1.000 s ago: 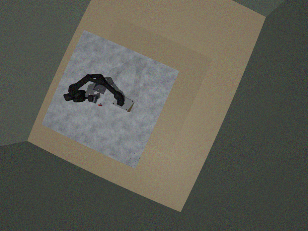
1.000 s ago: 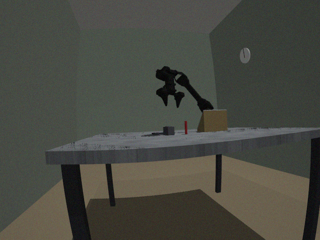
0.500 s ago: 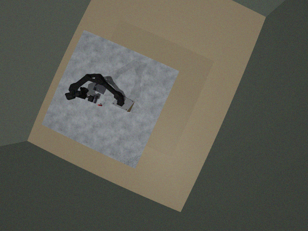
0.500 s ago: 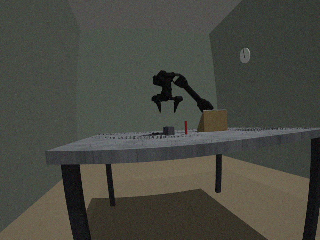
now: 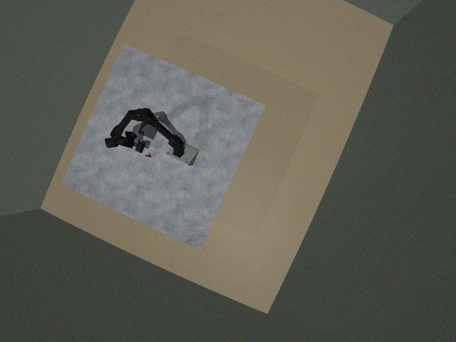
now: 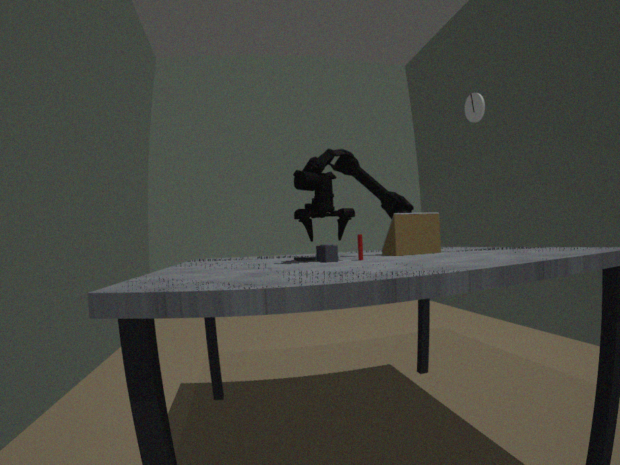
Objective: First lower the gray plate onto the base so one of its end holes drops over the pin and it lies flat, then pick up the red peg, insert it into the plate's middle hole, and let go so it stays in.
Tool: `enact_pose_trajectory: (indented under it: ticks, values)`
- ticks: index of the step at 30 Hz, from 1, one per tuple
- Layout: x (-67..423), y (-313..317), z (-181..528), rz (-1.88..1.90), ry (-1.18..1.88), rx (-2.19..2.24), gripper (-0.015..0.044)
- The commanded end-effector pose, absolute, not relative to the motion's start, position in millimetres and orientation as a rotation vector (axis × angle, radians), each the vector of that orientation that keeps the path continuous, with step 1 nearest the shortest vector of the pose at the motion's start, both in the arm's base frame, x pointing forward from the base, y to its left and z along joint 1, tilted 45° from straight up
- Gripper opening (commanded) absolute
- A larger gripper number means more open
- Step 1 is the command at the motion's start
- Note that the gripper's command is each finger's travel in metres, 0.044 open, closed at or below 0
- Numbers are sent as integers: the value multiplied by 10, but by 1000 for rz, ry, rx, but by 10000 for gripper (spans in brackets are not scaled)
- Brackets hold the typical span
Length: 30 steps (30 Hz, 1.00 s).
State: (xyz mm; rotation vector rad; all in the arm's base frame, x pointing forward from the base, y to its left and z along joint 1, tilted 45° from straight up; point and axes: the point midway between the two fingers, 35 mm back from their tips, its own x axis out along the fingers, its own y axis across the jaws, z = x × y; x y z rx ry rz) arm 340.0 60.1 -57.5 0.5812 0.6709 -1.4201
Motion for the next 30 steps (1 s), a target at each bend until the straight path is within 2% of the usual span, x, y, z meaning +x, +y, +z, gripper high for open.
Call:
enact_pose_trajectory:
  ticks: [1,30]
  values:
    - [3392,542,-627,-1421,672,569,440]
    - [3404,218,-956,-1422,668,567,440]
